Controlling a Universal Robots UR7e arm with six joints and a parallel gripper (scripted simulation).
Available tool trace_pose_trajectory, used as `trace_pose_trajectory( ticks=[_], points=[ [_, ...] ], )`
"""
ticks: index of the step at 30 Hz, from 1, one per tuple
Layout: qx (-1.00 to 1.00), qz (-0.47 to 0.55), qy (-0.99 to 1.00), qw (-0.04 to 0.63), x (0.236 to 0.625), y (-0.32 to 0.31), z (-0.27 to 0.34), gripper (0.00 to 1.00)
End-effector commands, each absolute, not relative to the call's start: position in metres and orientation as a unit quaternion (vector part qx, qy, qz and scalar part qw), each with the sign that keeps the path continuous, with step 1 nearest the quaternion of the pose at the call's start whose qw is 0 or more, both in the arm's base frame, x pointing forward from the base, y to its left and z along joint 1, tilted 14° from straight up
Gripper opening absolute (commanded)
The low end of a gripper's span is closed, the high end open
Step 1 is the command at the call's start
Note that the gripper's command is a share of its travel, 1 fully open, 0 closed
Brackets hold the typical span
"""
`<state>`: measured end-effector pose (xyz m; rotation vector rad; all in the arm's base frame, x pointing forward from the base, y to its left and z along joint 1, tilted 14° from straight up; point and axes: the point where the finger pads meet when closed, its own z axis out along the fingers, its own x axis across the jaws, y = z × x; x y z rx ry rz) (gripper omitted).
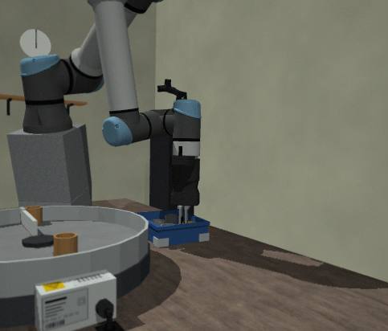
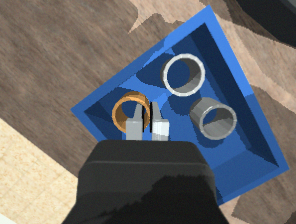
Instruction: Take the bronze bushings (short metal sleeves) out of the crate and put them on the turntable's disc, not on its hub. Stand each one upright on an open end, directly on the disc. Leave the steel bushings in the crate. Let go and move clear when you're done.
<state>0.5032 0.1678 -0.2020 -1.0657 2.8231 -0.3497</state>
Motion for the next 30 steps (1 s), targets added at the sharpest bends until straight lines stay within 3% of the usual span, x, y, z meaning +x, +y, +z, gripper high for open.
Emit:
trace_pose_trajectory(
  ticks=[1,30],
  points=[
    [-0.350,-0.115,0.928,0.053,0.504,0.168,-0.201,0.00],
    [-0.350,-0.115,0.928,0.053,0.500,0.172,-0.180,0.00]
  ],
)
